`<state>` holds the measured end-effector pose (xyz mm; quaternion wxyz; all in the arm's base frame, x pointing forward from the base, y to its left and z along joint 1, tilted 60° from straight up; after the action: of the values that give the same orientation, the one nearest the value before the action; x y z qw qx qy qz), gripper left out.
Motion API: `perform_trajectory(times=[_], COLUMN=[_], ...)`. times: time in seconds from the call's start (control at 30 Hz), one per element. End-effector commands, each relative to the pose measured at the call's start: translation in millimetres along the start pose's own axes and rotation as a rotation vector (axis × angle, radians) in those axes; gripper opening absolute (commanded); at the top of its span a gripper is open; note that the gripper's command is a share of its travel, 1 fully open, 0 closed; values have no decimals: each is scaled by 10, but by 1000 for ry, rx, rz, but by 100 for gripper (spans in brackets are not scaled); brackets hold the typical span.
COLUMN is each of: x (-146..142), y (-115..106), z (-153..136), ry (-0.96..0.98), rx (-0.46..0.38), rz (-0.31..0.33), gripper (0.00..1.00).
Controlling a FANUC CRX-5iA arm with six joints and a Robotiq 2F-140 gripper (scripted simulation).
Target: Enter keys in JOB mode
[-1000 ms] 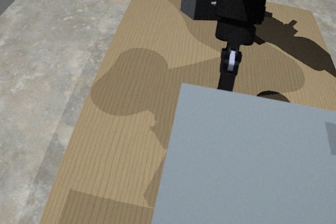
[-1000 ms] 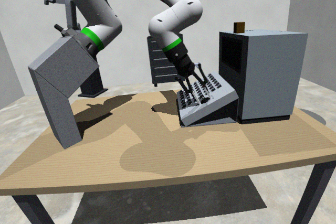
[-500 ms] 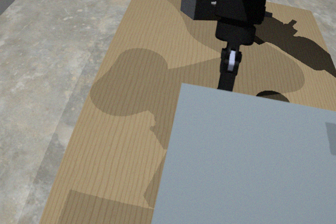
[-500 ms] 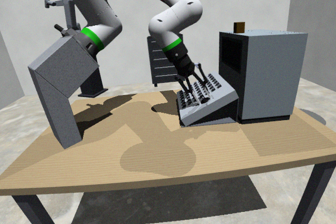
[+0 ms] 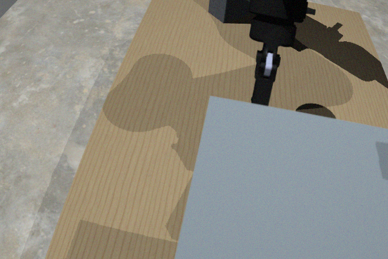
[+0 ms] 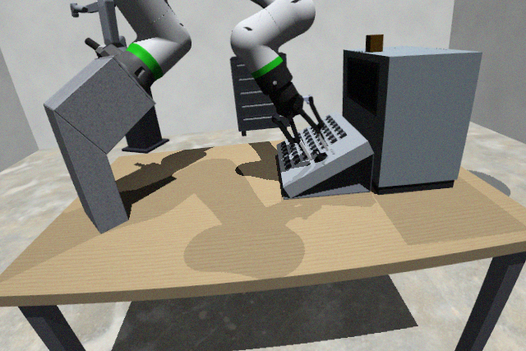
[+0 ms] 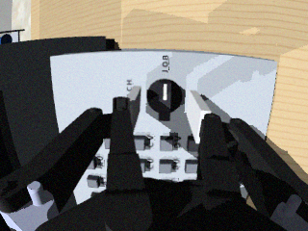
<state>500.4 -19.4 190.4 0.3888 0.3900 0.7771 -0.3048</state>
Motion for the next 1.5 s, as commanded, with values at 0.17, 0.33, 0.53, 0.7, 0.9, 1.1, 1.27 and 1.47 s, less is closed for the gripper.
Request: perform_trajectory(times=[0.17,0.33,0.53,0.7,0.9,1.1,1.27,1.47], x=[2,2,2,2,2,2,2,2], y=[-177,-280,-391,-426,-428,-428,-428,-428], z=[0,0,0,0,0,0,0,0], ry=[0,0,0,0,0,0,0,0], rx=[0,0,0,0,0,0,0,0], rz=[-1,-1,-1,-1,-1,-1,-1,-1], gripper=[33,33,33,33,0,0,0,0])
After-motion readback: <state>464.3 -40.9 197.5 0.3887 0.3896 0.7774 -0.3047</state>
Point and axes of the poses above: the point where the finger pads meet when closed, its own y axis out along the fingers, its own x axis across the jaws, z = x × y, the point moved 8 cm from there along -y, back along the fingers, and after that the axes turned 11 degrees about -y, right-handed, at the moved point
